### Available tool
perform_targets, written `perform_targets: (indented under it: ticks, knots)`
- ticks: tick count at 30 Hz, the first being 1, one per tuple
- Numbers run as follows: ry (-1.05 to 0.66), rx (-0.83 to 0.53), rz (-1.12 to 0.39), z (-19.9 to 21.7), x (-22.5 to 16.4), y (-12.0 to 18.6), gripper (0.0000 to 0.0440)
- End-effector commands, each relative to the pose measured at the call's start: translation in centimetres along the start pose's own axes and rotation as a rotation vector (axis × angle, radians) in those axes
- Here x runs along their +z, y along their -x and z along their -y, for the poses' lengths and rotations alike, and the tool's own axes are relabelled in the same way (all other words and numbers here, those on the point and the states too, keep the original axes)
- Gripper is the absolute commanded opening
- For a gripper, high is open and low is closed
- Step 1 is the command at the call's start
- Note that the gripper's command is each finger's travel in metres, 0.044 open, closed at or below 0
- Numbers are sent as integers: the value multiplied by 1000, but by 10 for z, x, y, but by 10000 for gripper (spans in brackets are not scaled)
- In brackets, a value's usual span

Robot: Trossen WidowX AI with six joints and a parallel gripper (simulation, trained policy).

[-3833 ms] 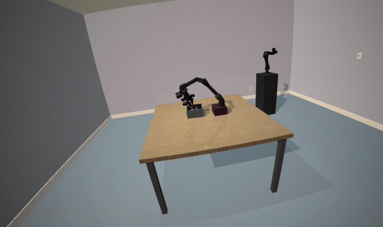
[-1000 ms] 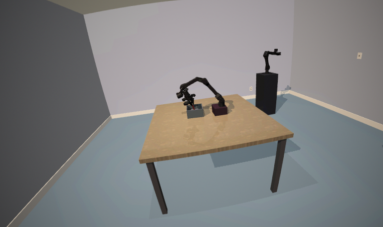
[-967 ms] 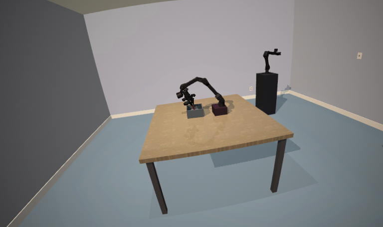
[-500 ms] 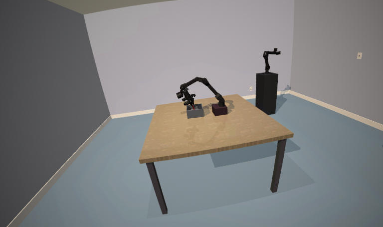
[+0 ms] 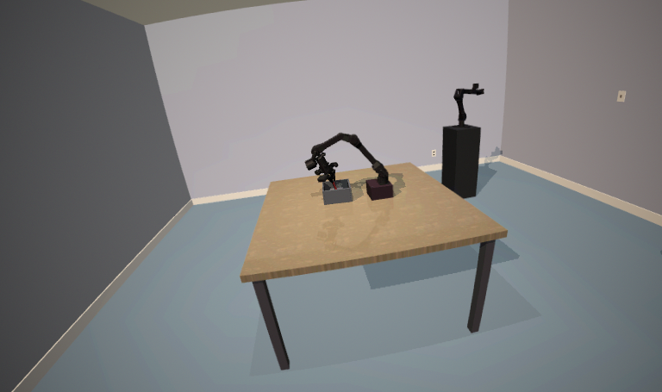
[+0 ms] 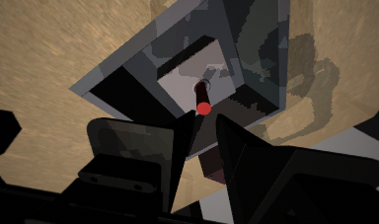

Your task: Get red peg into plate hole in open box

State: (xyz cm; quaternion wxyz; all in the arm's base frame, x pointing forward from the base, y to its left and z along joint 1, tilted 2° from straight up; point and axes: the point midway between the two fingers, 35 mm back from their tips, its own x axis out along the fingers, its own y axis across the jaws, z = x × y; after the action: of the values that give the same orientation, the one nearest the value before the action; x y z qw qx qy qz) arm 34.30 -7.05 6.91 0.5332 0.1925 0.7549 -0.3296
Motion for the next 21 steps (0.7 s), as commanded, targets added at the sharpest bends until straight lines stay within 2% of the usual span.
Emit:
perform_targets:
  ticks: [1, 21]
  knots:
    - [4, 2, 0, 0, 0, -1, 102]
    - [5, 1, 4, 2, 1, -2, 94]
